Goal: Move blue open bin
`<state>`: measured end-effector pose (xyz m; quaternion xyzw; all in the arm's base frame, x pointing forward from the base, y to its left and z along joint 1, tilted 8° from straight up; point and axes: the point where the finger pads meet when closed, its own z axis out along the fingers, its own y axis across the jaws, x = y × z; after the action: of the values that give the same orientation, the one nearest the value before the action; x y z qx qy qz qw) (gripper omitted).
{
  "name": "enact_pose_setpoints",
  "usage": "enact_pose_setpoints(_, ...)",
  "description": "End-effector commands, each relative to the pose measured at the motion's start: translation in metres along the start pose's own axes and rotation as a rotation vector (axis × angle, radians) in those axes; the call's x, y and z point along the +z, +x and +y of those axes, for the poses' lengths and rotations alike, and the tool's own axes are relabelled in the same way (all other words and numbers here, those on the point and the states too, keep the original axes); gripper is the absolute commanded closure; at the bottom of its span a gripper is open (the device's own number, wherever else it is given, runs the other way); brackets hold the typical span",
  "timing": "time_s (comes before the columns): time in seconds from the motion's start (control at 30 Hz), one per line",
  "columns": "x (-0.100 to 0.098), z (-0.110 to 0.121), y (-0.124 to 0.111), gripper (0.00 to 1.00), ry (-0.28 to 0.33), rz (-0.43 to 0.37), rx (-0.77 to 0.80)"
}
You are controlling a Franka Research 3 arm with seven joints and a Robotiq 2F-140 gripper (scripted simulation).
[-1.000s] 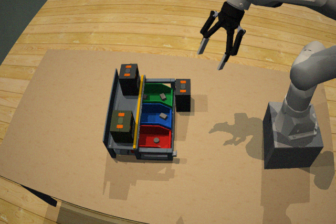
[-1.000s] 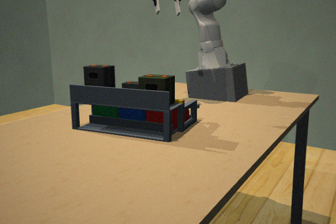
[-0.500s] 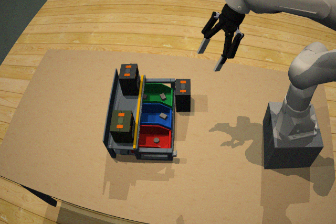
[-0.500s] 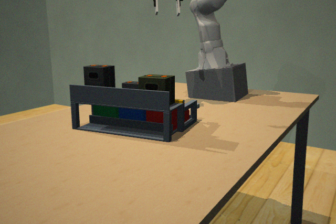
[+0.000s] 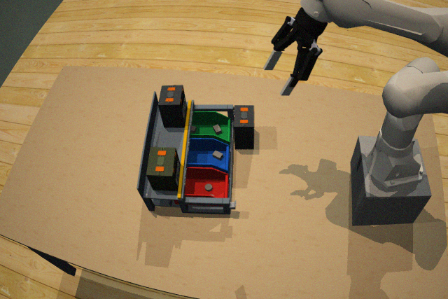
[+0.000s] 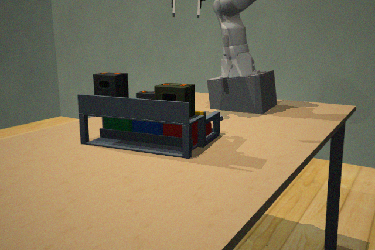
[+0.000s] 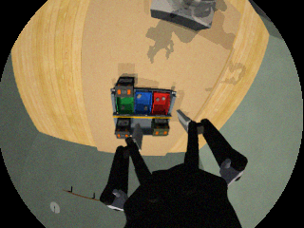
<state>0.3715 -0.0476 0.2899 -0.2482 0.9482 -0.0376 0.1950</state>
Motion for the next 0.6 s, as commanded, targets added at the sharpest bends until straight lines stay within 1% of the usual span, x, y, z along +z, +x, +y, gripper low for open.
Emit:
enact_pose_setpoints(0.0, 0.0009, 0.0025, -0.0015, 0.43, 0.012, 0.011, 0.164)
enact_pose_setpoints(0.3, 0.0009, 0.0025, -0.0015, 0.43, 0.012, 0.011, 0.164)
enact_pose_setpoints(0.33, 0.0009, 0.0006, -0.0008, 0.43, 0.030, 0.019, 0.157)
enact_pose_setpoints(0.47, 0.0021, 0.0035, -0.0020, 0.43, 0.078, 0.050, 0.356)
enact_pose_setpoints(0.57, 0.0021, 0.0035, -0.0020, 0.43, 0.078, 0.050, 0.356)
